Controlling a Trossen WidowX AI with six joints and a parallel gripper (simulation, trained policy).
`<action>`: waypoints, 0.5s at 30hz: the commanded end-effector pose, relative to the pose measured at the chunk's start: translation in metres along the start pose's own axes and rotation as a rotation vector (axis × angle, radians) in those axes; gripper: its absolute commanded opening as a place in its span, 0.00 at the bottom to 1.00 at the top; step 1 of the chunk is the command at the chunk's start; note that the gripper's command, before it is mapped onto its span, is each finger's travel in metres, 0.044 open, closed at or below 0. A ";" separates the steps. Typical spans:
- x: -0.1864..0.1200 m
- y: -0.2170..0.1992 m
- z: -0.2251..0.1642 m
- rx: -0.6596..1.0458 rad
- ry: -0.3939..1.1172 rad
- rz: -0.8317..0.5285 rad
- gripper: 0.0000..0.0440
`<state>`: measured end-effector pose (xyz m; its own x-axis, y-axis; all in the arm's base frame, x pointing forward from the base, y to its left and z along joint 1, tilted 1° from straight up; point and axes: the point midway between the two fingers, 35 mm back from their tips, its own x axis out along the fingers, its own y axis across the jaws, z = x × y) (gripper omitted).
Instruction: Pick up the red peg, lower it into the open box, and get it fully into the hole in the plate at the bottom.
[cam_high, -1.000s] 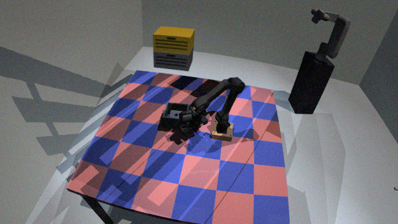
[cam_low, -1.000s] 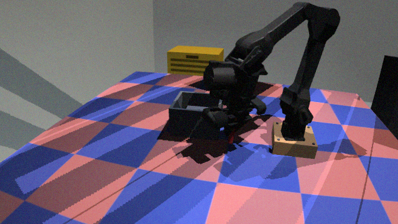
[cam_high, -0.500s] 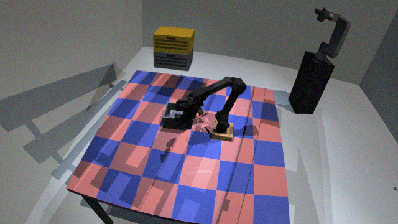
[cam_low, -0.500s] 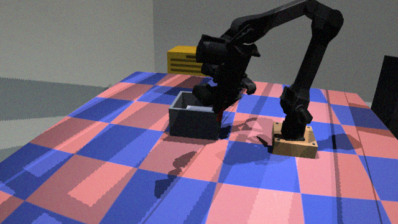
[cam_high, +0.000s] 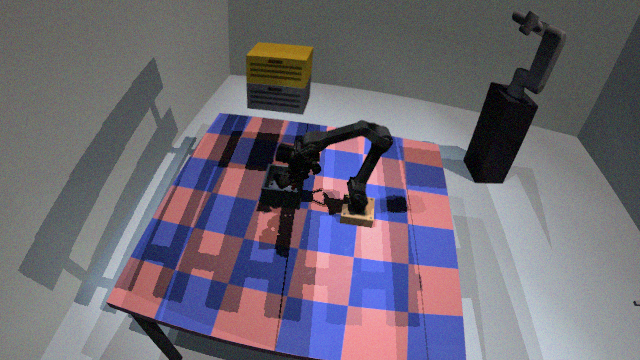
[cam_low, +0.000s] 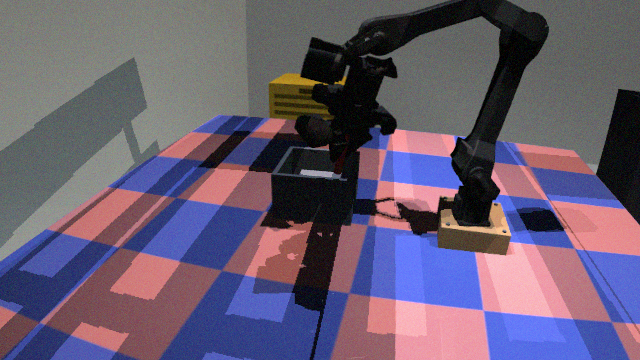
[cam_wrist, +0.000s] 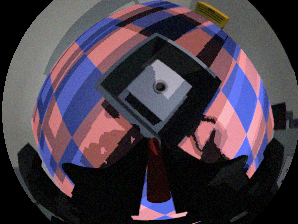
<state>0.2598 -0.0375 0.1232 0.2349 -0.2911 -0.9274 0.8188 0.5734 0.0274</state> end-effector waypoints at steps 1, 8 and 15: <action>0.004 -0.001 0.015 0.022 -0.006 0.003 0.00; 0.017 -0.006 0.038 0.070 -0.017 0.000 0.00; 0.032 -0.010 0.057 0.113 -0.017 -0.002 0.00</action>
<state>0.2829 -0.0873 0.1157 0.2345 -0.3081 -0.9220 0.8686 0.4923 0.0564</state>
